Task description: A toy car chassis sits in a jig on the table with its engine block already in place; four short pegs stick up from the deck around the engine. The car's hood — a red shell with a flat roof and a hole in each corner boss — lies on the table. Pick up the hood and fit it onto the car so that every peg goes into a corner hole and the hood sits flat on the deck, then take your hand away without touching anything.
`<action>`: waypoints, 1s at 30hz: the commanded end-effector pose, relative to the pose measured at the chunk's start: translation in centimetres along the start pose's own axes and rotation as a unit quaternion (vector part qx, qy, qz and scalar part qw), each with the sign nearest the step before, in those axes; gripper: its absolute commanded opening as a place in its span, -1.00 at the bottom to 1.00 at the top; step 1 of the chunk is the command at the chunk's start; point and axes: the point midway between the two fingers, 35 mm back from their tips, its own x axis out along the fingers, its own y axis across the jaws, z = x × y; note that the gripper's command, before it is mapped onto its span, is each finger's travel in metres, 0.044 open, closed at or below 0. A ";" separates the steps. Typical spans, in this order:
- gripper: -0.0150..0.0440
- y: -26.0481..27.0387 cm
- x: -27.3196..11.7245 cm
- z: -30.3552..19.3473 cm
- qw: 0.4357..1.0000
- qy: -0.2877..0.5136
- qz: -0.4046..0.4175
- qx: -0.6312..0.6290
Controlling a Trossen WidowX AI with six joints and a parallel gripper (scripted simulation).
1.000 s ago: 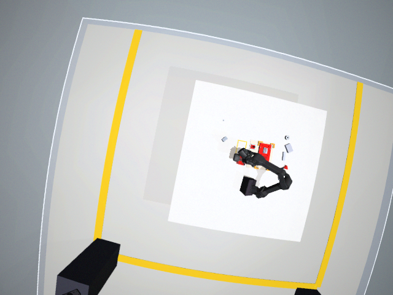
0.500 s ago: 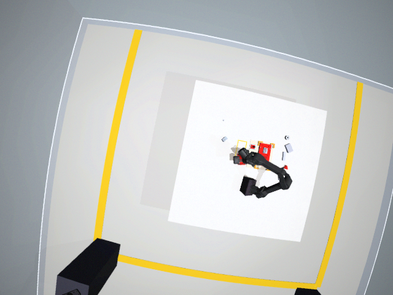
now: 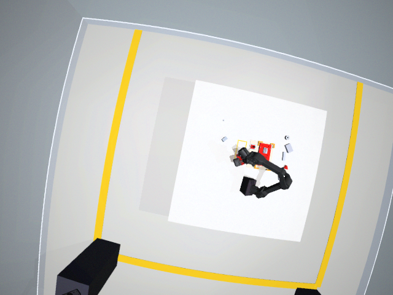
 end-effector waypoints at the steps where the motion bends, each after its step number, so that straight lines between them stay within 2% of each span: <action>1: -0.49 -0.1 -0.2 0.2 0.999 -0.002 -0.002 -0.045; 30: -0.49 -0.5 -0.3 0.6 0.945 -0.002 -0.002 -0.326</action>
